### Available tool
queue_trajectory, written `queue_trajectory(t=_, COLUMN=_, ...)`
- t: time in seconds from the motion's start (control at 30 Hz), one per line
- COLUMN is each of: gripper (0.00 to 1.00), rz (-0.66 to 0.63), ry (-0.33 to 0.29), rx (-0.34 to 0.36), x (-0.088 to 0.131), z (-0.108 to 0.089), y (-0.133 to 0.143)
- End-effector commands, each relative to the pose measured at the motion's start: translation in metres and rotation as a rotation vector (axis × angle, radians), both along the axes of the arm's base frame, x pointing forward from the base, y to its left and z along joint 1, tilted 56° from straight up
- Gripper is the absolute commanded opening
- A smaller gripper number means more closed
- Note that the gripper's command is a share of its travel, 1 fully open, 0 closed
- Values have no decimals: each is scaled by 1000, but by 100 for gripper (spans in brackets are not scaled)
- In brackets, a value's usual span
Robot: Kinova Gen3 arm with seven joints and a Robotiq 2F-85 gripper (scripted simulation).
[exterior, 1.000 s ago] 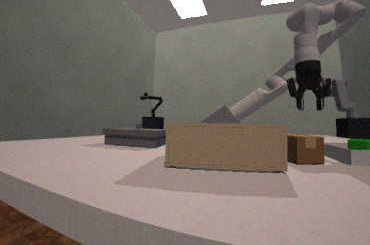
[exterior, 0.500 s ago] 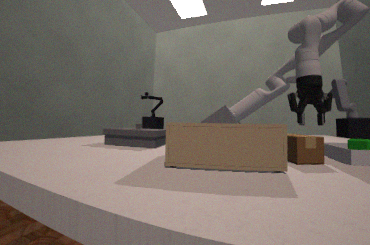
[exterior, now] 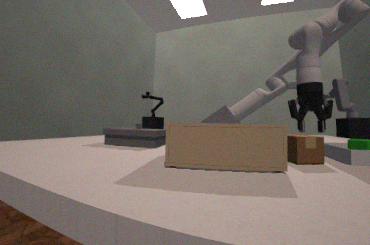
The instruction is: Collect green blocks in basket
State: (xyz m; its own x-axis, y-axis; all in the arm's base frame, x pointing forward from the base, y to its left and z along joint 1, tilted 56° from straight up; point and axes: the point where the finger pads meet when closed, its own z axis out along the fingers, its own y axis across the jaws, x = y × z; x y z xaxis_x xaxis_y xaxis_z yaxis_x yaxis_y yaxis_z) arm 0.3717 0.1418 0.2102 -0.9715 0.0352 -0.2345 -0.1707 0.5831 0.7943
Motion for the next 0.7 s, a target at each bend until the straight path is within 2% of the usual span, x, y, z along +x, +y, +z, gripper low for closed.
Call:
queue_trajectory(t=0.0, gripper=66, rz=-1, ry=-1, rx=0, x=0, z=0, y=0)
queue_trajectory(t=0.67, gripper=66, rz=-1, ry=-1, rx=0, x=1, z=-1, y=2)
